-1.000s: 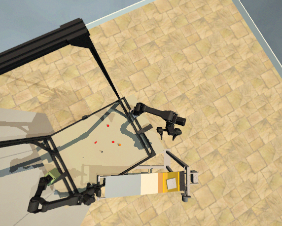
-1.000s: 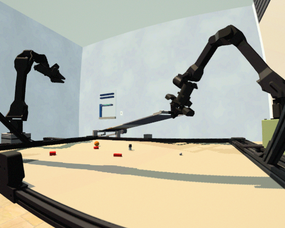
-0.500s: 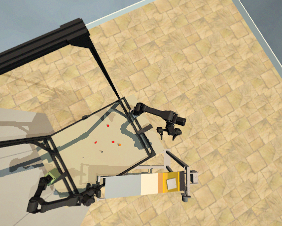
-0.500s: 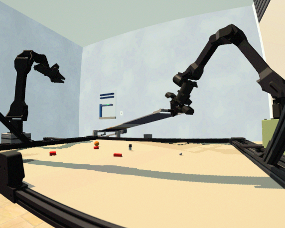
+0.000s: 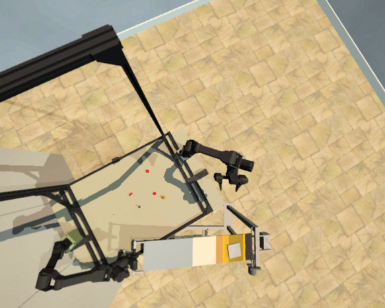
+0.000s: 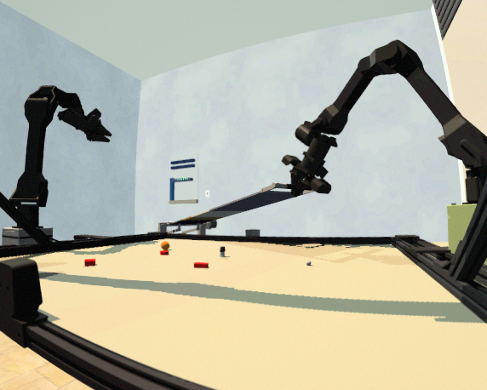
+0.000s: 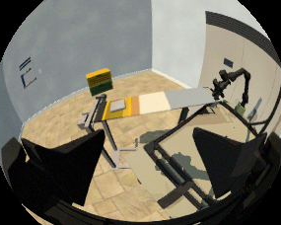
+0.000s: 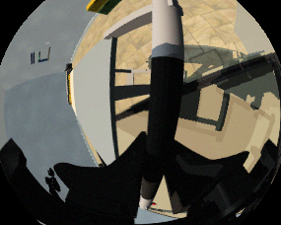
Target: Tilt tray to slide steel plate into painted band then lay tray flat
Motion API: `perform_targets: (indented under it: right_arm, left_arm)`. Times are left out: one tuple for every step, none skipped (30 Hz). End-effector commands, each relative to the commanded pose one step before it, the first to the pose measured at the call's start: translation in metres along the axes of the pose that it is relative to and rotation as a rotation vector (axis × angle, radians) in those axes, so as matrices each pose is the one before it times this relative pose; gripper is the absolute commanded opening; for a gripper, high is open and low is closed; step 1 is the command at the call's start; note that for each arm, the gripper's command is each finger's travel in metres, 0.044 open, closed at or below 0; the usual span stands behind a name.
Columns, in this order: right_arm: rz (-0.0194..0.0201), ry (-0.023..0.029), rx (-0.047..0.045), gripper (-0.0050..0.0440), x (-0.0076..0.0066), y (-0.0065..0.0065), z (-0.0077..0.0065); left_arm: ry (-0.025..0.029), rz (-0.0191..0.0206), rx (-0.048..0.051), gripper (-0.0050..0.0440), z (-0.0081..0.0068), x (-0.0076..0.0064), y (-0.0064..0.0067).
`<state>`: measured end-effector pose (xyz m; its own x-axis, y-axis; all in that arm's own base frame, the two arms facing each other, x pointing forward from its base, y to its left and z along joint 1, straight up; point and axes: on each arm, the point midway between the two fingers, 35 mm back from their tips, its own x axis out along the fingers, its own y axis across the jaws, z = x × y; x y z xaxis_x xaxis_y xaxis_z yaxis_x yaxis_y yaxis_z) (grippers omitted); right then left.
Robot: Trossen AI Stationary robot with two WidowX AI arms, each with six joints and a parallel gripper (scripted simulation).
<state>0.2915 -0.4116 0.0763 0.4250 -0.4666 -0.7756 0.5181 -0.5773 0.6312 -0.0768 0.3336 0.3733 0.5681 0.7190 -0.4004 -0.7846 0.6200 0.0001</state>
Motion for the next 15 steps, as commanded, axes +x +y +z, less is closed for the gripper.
perform_targets:
  right_arm:
    - [0.06679,-0.00512,0.00035,0.0,-0.01965,0.02452,0.00102]
    - [0.0,0.0,0.0,0.0,0.0,0.0,0.0]
    - [0.0,0.0,0.0,0.0,0.0,0.0,0.0]
    - [0.00337,0.0,0.0,0.0,0.0,0.0,0.0]
    - [0.001,0.0,0.0,0.0,0.0,0.0,0.0]
    - [0.0009,0.0,0.0,0.0,0.0,0.0,0.0]
    - [0.0008,0.0,0.0,0.0,0.0,0.0,0.0]
    - [0.00073,0.0,0.0,0.0,0.0,0.0,0.0]
    - [0.00068,0.0,0.0,0.0,0.0,0.0,0.0]
    - [0.00068,0.0,0.0,0.0,0.0,0.0,0.0]
    - [0.00064,0.0,0.0,0.0,0.0,0.0,0.0]
    - [0.0006,0.0,0.0,0.0,0.0,0.0,0.0]
    - [0.00057,0.0,0.0,0.0,0.0,0.0,0.0]
    - [0.00056,0.0,0.0,0.0,0.0,0.0,0.0]
    - [0.00054,0.0,0.0,0.0,0.0,0.0,0.0]
  left_arm:
    - [-0.00196,-0.00053,0.00007,0.044,0.00025,-0.00016,0.00002]
    - [0.0,0.0,0.0,0.044,0.0,0.0,0.0]
    - [0.0,0.0,0.0,0.044,0.0,0.0,0.0]
    - [0.0,0.0,0.0,0.044,0.0,0.0,0.0]
    - [0.0,0.0,0.0,0.044,0.0,0.0,0.0]
    - [0.0,0.0,0.0,0.044,0.0,0.0,0.0]
    - [0.0,0.0,0.0,0.044,0.0,0.0,0.0]
    - [0.0,0.0,0.0,0.044,0.0,0.0,0.0]
    - [0.0,0.0,0.0,0.044,0.0,0.0,0.0]
    - [0.0,0.0,0.0,0.044,0.0,0.0,0.0]
    - [0.0,0.0,0.0,0.044,0.0,0.0,0.0]
    - [0.0,0.0,0.0,0.044,0.0,0.0,0.0]
    - [0.0,0.0,0.0,0.044,0.0,0.0,0.0]
    - [0.0,0.0,0.0,0.044,0.0,0.0,0.0]
    - [0.0,0.0,0.0,0.044,0.0,0.0,0.0]
